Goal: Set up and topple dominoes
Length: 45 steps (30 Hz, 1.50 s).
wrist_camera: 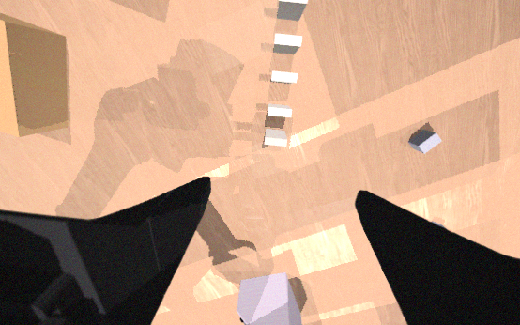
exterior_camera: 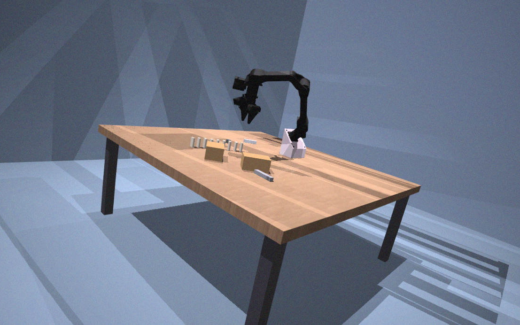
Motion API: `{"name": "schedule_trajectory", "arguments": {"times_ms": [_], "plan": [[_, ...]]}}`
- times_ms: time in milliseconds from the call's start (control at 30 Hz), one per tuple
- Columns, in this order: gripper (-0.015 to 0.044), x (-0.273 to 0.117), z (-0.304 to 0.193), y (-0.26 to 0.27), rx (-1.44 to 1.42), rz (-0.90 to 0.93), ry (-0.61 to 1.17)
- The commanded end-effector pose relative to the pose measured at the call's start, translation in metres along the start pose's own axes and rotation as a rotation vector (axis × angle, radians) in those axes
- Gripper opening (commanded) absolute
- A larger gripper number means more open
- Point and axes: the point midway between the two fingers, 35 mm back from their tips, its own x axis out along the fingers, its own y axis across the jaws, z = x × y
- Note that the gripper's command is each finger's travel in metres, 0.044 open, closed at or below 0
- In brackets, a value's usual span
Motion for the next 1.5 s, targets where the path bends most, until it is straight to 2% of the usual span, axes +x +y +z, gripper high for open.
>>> {"name": "schedule_trajectory", "arguments": {"times_ms": [0,400,467,1467], "plan": [[0.0361,0.006,-0.006,0.001,-0.141,0.000,0.020],[0.0046,0.056,-0.038,0.000,-1.394,0.018,0.017],[0.0000,0.062,-0.042,0.000,-1.533,0.020,0.016],[0.0000,0.062,-0.043,0.000,-1.551,0.021,0.016]]}}
